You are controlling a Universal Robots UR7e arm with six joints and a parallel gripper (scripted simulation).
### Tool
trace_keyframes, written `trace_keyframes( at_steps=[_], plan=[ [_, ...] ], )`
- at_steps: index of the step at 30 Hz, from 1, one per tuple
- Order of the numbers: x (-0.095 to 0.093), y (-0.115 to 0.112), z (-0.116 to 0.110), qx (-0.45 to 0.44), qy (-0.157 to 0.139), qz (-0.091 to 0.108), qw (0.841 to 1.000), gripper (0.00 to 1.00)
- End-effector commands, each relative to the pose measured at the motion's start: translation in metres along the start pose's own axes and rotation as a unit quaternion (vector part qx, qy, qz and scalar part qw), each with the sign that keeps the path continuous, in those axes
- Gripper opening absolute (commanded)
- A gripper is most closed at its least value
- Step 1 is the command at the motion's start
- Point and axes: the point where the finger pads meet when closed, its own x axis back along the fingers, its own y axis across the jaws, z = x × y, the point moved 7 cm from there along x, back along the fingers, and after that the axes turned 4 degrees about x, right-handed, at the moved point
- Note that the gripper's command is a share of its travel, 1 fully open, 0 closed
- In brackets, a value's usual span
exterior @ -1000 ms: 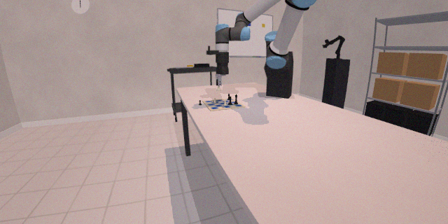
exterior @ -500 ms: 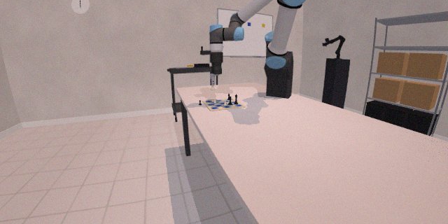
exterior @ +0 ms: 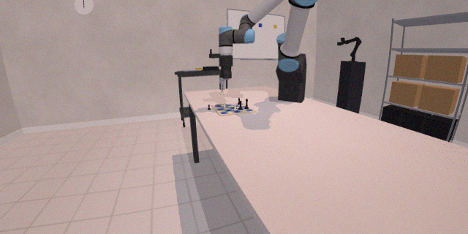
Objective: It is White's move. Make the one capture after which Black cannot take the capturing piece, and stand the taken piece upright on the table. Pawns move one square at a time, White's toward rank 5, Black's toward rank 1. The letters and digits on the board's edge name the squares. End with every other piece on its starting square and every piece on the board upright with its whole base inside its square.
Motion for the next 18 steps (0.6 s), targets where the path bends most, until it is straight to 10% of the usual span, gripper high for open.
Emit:
trace_keyframes(
  at_steps=[1, 18],
  plan=[
    [-0.007, 0.0, 0.0, 0.0, 0.0, 0.0, 1.0, 0.0],
    [-0.06, 0.0, 0.001, 0.0, 0.0, 0.0, 1.0, 0.0]
  ],
)
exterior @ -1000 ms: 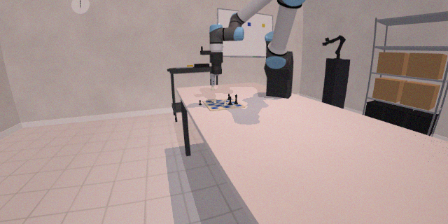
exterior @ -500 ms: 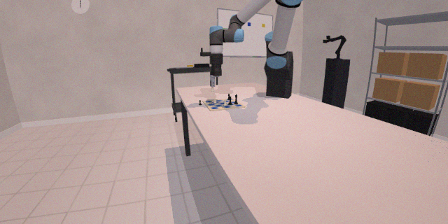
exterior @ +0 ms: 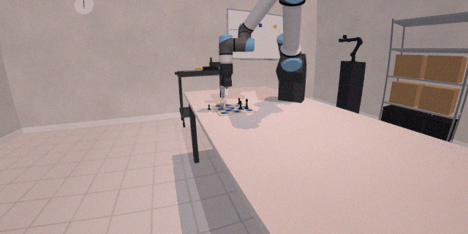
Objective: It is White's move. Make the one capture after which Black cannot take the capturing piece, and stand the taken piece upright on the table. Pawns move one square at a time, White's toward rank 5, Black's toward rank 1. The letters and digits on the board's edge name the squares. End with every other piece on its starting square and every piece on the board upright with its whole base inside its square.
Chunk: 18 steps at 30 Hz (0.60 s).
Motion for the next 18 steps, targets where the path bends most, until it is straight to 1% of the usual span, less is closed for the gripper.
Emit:
trace_keyframes(
  at_steps=[1, 9, 18],
  plan=[
    [-0.019, 0.0, 0.001, 0.0, 0.002, -0.002, 1.0, 0.0],
    [-0.041, 0.0, 0.002, 0.0, 0.002, -0.002, 1.0, 0.0],
    [-0.048, 0.0, 0.002, 0.0, 0.002, -0.002, 1.0, 0.0]
  ],
)
